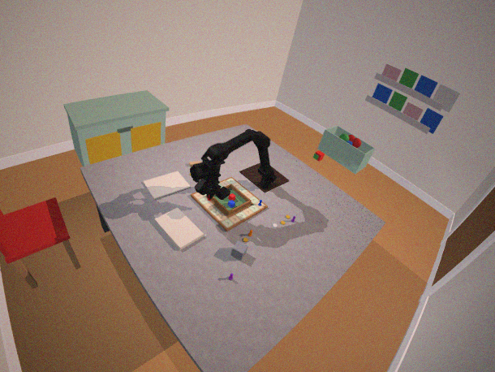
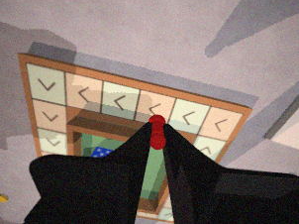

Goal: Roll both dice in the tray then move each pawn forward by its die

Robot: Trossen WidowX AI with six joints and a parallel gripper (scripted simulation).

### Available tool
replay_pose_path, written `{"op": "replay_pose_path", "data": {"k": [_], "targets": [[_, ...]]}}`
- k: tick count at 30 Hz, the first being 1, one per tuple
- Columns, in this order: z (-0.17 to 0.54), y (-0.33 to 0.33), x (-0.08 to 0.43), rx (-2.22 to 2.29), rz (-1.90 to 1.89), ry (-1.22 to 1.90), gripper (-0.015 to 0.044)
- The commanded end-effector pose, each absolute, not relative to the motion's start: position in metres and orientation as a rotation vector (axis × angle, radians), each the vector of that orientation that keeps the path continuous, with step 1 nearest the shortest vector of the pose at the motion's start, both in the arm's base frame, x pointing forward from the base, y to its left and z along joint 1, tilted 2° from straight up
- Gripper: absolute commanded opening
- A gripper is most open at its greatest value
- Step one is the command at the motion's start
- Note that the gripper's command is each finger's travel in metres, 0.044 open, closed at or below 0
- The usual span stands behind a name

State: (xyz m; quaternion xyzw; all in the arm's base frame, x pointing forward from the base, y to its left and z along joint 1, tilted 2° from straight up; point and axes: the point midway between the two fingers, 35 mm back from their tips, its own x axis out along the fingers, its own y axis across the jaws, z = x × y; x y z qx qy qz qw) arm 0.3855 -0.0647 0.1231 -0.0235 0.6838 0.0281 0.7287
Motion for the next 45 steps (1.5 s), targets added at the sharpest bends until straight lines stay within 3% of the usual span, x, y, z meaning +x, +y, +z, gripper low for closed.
{"op": "replay_pose_path", "data": {"k": [1, 16, 45], "targets": [[0.145, -0.065, 0.386, -0.055, 0.067, 1.496, 0.0], [0.202, -0.064, 0.374, -0.056, 0.067, 1.499, 0.0], [0.157, 0.031, 0.34, -0.049, 0.074, 1.502, 0.0]]}}
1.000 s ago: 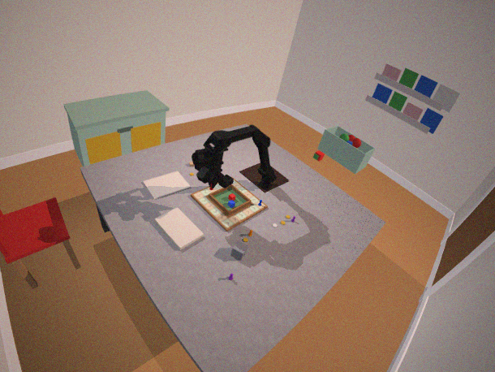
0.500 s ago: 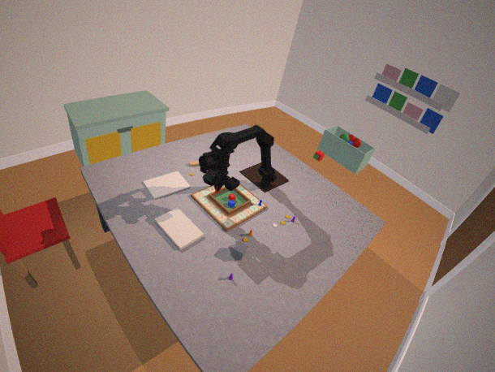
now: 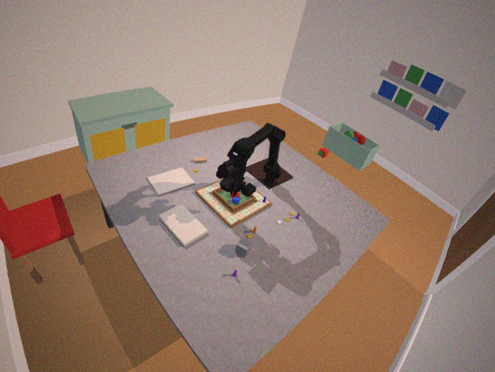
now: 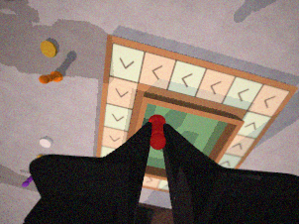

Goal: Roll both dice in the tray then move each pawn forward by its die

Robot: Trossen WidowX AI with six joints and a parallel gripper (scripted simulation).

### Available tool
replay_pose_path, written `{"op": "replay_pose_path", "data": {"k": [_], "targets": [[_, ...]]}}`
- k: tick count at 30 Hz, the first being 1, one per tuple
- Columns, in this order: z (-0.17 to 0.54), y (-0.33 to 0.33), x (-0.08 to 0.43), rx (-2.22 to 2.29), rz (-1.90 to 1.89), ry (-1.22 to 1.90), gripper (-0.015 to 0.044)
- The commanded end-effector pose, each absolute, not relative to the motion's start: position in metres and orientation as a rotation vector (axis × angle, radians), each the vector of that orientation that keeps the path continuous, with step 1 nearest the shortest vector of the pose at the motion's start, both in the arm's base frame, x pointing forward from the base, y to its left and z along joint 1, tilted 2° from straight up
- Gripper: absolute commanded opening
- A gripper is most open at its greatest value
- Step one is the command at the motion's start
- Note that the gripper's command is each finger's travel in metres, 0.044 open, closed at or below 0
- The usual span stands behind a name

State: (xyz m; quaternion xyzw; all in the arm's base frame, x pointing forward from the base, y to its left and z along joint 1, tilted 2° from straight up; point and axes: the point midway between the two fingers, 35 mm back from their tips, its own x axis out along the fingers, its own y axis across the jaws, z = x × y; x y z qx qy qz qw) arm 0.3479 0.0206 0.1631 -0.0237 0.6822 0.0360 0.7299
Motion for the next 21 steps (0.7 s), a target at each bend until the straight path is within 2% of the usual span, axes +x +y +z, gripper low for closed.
{"op": "replay_pose_path", "data": {"k": [1, 21], "targets": [[0.155, 0.034, 0.338, -0.049, 0.074, 1.502, 0.0], [0.119, 0.079, 0.298, -0.046, 0.077, 1.505, 0.0]]}}
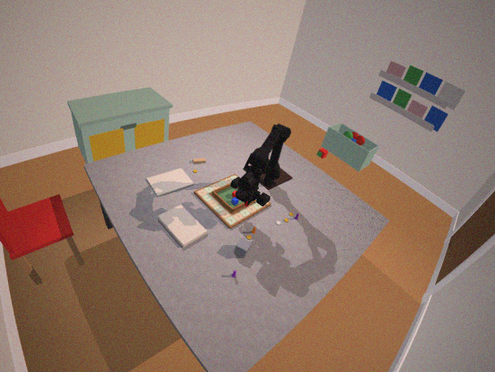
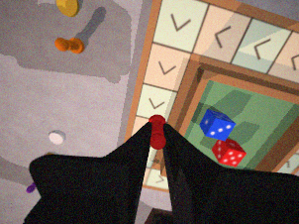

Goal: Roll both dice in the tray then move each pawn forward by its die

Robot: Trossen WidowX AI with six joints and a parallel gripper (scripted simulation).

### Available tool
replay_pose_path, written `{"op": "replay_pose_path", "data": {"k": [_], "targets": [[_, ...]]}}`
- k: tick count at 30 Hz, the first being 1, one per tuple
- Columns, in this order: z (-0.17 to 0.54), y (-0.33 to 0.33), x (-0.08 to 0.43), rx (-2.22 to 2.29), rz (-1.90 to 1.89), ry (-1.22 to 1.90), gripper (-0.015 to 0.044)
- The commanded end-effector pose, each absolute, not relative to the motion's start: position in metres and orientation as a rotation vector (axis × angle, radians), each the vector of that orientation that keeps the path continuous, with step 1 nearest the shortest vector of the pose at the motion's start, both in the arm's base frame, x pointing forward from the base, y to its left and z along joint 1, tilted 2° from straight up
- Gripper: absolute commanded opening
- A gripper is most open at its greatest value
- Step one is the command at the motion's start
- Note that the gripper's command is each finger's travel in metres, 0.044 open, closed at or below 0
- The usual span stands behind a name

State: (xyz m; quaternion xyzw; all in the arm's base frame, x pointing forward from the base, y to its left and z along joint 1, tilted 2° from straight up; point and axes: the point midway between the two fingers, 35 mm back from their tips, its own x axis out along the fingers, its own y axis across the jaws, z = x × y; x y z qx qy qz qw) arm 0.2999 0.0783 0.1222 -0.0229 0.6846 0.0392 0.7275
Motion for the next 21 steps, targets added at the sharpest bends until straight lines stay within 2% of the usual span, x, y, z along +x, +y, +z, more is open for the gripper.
{"op": "replay_pose_path", "data": {"k": [1, 21], "targets": [[0.116, 0.079, 0.298, -0.046, 0.077, 1.505, 0.0], [0.076, 0.08, 0.3, -0.046, 0.077, 1.505, 0.0]]}}
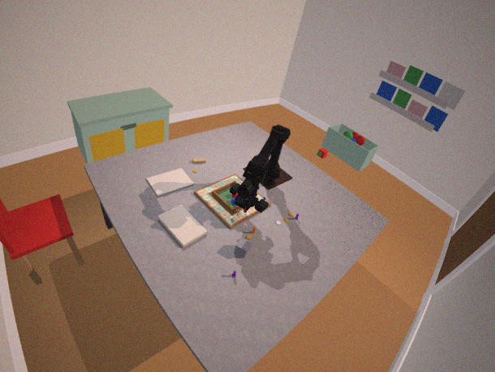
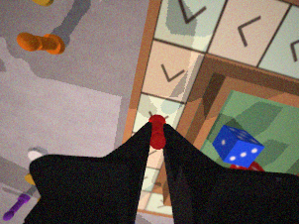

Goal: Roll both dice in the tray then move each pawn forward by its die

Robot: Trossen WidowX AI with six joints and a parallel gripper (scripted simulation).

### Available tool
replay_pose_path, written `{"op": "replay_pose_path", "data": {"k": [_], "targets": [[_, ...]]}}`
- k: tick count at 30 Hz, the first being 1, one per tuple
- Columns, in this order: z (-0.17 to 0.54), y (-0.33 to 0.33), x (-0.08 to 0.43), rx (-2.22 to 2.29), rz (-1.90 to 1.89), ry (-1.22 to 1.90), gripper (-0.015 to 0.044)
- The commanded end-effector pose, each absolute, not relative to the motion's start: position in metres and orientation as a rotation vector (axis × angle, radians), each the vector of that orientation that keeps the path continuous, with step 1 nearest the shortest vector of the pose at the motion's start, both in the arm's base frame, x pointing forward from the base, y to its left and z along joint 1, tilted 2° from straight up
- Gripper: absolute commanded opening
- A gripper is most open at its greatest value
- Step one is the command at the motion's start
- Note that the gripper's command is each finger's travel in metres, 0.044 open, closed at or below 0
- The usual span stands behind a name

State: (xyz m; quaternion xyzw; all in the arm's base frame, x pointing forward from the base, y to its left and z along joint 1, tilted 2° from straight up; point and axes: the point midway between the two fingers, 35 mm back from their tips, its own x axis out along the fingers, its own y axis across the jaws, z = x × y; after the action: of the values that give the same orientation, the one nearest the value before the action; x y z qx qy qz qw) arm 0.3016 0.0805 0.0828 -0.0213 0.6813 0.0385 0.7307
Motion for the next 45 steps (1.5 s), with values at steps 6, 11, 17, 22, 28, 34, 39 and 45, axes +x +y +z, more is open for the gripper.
{"op": "replay_pose_path", "data": {"k": [6, 11, 17, 22, 28, 34, 39, 45], "targets": [[0.075, 0.081, 0.302, -0.047, 0.084, 1.502, 0.0026], [0.075, 0.081, 0.302, -0.047, 0.084, 1.502, 0.0158], [0.075, 0.081, 0.302, -0.047, 0.084, 1.502, 0.0315], [0.085, 0.08, 0.301, -0.047, 0.083, 1.503, 0.044], [0.121, 0.079, 0.298, -0.046, 0.077, 1.505, 0.044], [0.126, 0.087, 0.264, -0.09, 0.12, 1.506, 0.0335], [0.124, 0.092, 0.196, -0.181, 0.208, 1.504, 0.0204], [0.119, 0.089, 0.165, -0.225, 0.251, 1.501, 0.02]]}}
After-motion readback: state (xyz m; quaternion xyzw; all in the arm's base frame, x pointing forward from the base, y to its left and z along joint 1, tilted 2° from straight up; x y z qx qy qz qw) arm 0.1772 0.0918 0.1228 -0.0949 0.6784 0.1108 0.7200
